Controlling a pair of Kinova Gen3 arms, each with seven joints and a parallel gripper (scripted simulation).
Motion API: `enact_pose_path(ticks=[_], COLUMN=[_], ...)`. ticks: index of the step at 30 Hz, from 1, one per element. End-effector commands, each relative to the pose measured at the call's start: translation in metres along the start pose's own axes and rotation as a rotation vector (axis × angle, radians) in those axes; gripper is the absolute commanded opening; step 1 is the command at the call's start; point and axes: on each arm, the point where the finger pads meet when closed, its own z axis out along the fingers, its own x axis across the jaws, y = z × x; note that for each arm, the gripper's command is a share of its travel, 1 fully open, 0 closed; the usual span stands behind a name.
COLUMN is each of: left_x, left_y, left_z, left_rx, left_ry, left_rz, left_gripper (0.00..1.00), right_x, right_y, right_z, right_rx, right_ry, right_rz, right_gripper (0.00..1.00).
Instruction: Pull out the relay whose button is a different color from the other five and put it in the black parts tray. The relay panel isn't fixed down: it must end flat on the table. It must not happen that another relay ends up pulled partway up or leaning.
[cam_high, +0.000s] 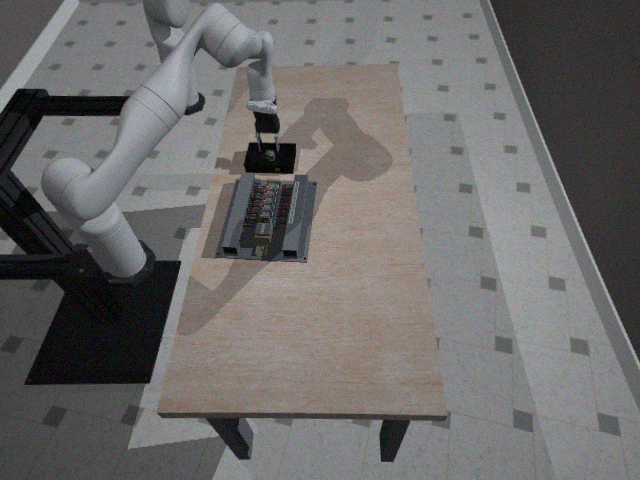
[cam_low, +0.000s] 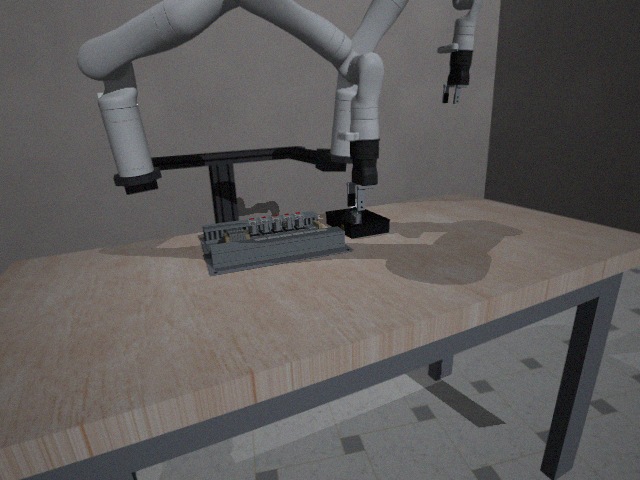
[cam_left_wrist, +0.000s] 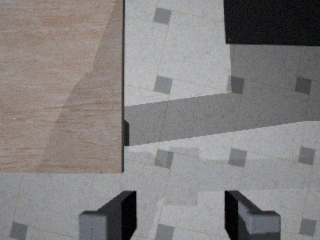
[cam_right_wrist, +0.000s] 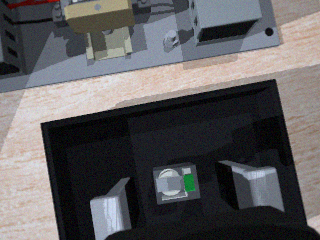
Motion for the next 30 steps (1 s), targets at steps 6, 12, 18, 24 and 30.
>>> enact_pose_path(ticks=[6, 12, 18, 24, 30], left_x=[0.0, 0.0, 0.0, 0.0, 0.0], left_y=[0.0, 0.0, 0.0, 0.0, 0.0], left_z=[-0.001, -0.001, -0.001, -0.001, -0.001], left_rx=[-0.002, -0.002, -0.002, -0.002, -0.002], left_ry=[0.0, 0.0, 0.0, 0.0, 0.0], left_rz=[0.0, 0.0, 0.0, 0.0, 0.0], left_gripper=[1.0, 1.0, 1.0, 1.0, 1.0], right_x=[0.0, 0.0, 0.0, 0.0, 0.0], right_y=[0.001, 0.001, 0.001, 0.001, 0.001], right_z=[-0.002, -0.003, -0.015, -0.05, -0.077], right_rx=[-0.003, -0.003, -0.003, -0.003, -0.003], right_ry=[-0.001, -0.001, -0.001, -0.001, -0.001], right_rz=[0.0, 0.0, 0.0, 0.0, 0.0], right_gripper=[0.98, 0.98, 0.98, 0.98, 0.98])
